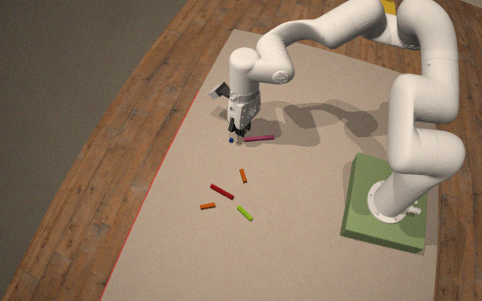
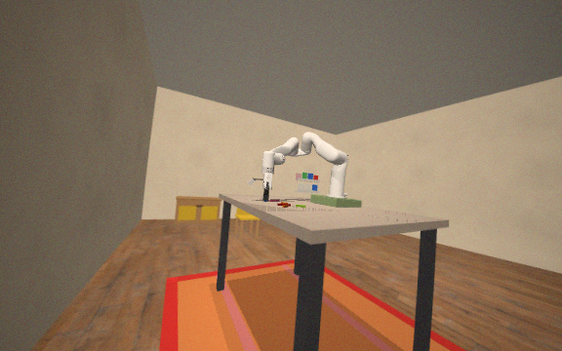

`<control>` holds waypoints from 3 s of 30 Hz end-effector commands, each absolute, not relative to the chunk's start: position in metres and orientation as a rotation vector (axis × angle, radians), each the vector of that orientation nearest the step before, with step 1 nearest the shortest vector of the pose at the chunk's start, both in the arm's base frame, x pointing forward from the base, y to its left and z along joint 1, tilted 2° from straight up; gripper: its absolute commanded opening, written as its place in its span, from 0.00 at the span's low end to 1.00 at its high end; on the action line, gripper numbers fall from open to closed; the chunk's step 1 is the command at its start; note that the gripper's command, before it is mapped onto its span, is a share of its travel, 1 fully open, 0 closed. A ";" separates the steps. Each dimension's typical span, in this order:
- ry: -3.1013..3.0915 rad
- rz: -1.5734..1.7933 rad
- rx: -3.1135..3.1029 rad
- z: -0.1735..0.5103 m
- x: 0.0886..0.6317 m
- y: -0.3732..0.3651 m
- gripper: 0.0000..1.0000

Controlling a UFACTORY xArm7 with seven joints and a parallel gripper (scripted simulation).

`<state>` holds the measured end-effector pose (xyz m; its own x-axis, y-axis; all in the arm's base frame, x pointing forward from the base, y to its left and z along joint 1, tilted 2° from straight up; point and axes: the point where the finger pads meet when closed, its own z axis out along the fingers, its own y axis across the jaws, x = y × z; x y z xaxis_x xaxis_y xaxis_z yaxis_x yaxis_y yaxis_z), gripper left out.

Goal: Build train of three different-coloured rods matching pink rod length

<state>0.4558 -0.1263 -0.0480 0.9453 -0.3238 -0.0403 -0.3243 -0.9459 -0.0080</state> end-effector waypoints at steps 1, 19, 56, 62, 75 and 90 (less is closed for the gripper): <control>0.513 0.054 -3.085 -0.046 0.457 -0.126 0.24; 0.513 0.054 -3.085 -0.046 0.457 -0.126 0.24; 0.513 0.054 -3.085 -0.046 0.457 -0.126 0.04; 0.513 0.054 -3.085 -0.040 0.458 -0.127 0.04; 0.513 0.054 -3.085 0.033 0.460 -0.128 0.04; 0.513 0.054 -3.085 0.054 0.461 -0.128 0.04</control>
<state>0.4590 -0.1283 0.0509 0.9452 -0.3239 -0.0410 -0.3244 -0.9459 -0.0078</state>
